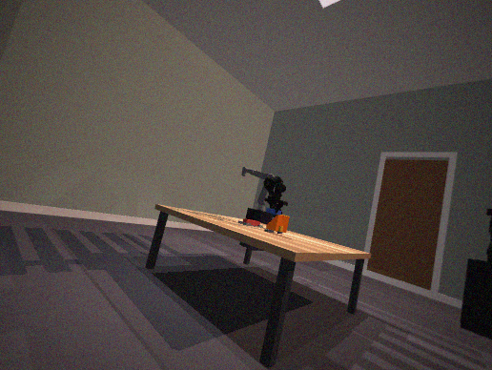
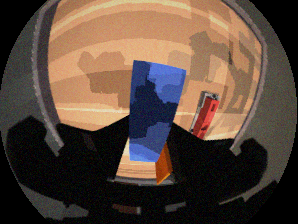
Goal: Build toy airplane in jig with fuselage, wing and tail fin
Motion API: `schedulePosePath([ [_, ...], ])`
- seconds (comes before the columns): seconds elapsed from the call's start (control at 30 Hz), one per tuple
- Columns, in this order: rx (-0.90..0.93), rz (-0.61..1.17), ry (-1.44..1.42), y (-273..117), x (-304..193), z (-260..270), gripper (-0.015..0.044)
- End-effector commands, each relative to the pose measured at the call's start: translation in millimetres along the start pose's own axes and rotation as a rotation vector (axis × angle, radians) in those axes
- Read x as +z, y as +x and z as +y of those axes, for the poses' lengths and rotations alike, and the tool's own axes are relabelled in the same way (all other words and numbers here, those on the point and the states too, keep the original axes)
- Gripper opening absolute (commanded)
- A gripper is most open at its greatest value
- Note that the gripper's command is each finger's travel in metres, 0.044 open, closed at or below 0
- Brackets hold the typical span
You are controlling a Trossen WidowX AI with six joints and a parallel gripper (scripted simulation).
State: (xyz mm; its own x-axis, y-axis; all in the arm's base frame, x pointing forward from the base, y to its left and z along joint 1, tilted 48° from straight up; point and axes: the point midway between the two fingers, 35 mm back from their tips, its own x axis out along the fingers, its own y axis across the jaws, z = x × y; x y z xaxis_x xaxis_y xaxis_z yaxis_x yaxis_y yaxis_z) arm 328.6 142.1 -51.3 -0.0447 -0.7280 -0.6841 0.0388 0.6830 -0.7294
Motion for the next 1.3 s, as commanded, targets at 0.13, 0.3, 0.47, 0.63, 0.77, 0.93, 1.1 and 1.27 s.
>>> schedulePosePath([
  [0.13, 0.007, -0.001, 0.121, -3, 3, -24, 0.0000],
  [0.3, 0.010, 0.000, 0.208, -2, 3, -41, 0.0000],
  [0.47, 0.012, 0.000, 0.295, -1, 3, -57, 0.0000],
  [0.63, 0.014, 0.001, 0.384, 0, 2, -74, 0.0000],
  [0.77, 0.015, 0.001, 0.455, 1, 1, -87, 0.0000],
  [0.93, 0.021, 0.005, 0.532, 3, -2, -101, 0.0000],
  [1.1, 0.029, 0.009, 0.606, 6, -6, -115, 0.0000],
  [1.27, 0.028, 0.010, 0.695, 9, -10, -130, 0.0000],
])
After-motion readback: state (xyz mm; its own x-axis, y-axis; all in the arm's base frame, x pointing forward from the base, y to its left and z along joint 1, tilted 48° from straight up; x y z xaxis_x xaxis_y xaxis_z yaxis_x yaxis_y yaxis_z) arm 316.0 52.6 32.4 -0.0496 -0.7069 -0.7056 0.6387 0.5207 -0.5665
